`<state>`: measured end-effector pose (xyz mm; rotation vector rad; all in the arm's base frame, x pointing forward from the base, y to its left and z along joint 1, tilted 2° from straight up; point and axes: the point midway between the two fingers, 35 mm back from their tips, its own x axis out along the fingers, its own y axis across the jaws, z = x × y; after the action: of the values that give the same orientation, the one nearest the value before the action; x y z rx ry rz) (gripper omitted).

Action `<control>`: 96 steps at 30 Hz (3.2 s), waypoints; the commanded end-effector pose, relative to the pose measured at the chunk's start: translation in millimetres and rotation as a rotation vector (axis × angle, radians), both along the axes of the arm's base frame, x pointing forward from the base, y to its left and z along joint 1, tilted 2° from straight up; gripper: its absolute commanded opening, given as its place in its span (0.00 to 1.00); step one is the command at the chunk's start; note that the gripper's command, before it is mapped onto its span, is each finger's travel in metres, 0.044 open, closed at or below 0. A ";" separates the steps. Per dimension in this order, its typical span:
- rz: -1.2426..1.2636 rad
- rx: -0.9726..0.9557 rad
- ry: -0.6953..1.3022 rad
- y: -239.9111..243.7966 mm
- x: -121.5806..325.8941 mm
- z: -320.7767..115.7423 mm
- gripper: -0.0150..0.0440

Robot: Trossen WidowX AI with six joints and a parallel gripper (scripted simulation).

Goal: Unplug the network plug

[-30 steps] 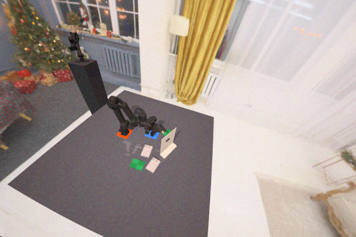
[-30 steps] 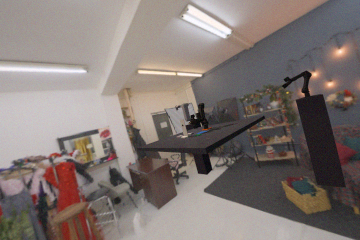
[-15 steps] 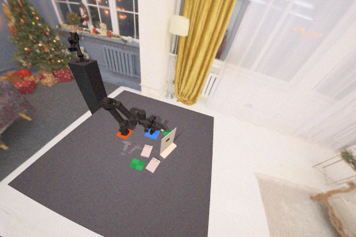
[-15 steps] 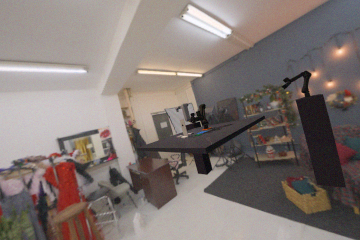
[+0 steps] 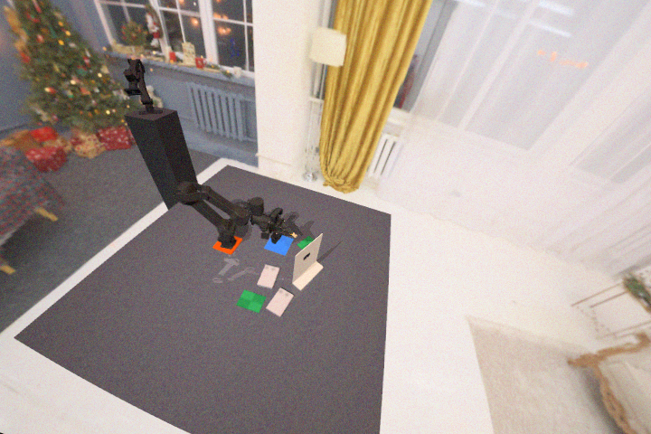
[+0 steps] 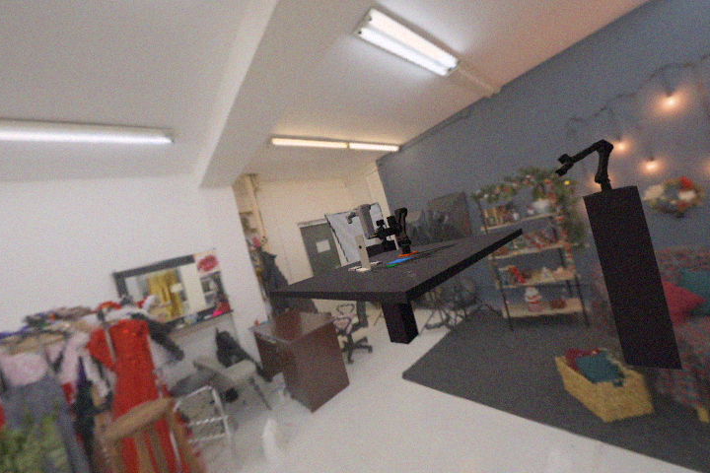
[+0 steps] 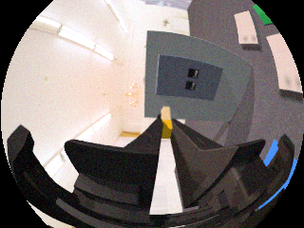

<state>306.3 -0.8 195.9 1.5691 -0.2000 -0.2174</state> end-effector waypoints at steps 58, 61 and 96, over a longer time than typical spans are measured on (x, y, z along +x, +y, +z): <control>0.539 -0.003 0.961 73.4 -69.6 -93.7 0.25; 0.539 -0.003 0.961 73.5 -69.4 -94.6 0.25; 0.538 -0.009 0.963 74.8 -68.3 -146.5 0.25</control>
<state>240.2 74.6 56.9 1.3063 0.9475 -0.5047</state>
